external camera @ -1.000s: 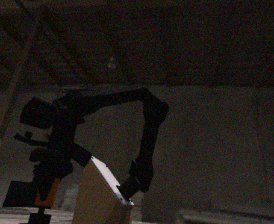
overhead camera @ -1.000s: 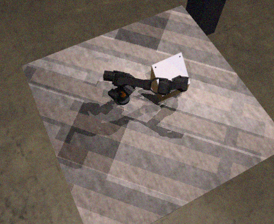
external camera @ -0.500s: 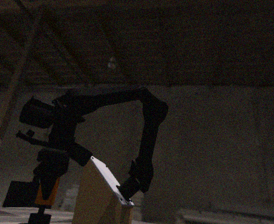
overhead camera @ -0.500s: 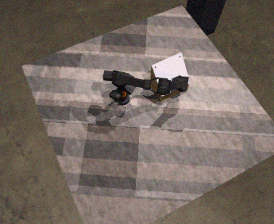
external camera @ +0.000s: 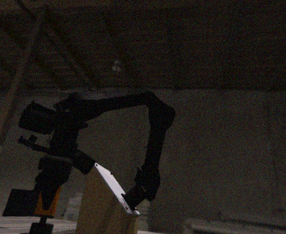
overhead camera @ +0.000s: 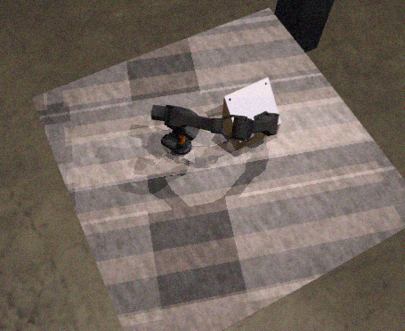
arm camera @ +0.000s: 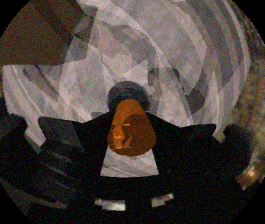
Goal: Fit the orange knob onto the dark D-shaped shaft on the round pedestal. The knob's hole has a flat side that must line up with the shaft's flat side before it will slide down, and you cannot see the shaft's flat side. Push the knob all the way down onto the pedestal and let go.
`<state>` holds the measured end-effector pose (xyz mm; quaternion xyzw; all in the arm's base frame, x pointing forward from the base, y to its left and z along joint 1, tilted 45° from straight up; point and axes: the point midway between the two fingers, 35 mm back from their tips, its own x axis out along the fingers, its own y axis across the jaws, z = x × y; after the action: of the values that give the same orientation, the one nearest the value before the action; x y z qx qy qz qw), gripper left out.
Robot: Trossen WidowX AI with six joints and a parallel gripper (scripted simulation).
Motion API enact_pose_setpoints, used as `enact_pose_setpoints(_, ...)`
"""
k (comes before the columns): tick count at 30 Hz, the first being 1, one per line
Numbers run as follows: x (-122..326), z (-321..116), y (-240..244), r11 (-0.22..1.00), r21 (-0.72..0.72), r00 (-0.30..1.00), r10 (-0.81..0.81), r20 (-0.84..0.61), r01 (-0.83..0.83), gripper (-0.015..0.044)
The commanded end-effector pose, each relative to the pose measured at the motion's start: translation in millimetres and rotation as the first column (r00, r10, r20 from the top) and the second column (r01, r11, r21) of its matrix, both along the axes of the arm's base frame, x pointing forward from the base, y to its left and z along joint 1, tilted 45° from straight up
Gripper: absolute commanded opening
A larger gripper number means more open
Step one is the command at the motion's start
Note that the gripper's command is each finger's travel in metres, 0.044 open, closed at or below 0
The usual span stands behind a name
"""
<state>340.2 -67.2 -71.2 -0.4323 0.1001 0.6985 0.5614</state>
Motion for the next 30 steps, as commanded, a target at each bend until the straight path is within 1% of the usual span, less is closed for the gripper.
enact_pose_setpoints(1, 3.0, 1.3, -2.3, 1.000, -0.002, 1.000, -0.001, 0.010, 0.001, 0.0000)
enact_pose_setpoints(7, 2.4, 3.0, -4.1, 1.000, -0.003, 0.999, 0.018, 0.029, -0.018, 0.0000)
enact_pose_setpoints(11, 0.7, 4.2, -4.4, 0.993, -0.011, 0.985, 0.120, 0.127, -0.120, 0.0000)
enact_pose_setpoints(13, -0.5, 4.7, -4.2, 0.989, -0.015, 0.977, 0.148, 0.154, -0.148, 0.0000)
enact_pose_setpoints(30, -6.6, 1.6, -1.3, 0.989, -0.015, 0.977, 0.148, 0.154, -0.148, 0.0000)
